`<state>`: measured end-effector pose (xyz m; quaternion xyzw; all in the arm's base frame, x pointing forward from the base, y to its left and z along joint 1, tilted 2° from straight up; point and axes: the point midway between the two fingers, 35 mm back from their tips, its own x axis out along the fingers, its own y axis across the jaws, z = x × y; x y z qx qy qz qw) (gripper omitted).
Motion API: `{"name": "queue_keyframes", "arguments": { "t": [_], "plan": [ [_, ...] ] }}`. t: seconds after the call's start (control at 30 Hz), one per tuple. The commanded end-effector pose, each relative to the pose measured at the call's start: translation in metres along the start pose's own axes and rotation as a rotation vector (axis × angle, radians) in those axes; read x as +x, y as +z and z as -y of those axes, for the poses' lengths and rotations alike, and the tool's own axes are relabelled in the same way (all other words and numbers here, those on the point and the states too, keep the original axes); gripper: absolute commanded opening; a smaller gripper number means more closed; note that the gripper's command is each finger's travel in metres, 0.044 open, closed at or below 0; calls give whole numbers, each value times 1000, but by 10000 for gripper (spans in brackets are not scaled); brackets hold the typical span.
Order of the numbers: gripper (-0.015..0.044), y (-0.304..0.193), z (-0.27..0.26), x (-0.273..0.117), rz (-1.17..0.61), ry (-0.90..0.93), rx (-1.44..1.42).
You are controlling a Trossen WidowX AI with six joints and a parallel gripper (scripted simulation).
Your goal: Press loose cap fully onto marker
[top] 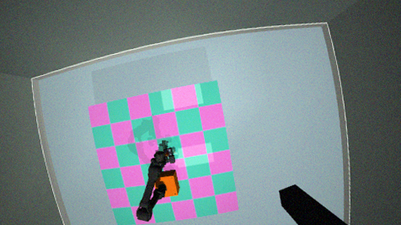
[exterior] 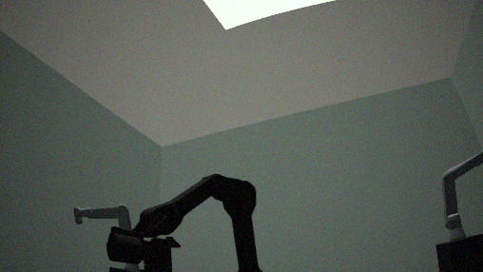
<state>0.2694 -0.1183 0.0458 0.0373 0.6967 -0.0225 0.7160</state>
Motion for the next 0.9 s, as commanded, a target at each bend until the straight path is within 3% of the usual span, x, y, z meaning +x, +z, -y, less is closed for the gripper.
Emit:
{"name": "queue_keyframes", "arguments": {
  "t": [0.0,0.1,0.3,0.87],
  "plan": [
    [0,6,2,-46,23,-9,-1],
    [0,2,1,-81,22,-8,-1],
    [0,2,1,-83,22,-8,-1],
    [440,2,1,-83,22,-8,-1]
  ]
}}
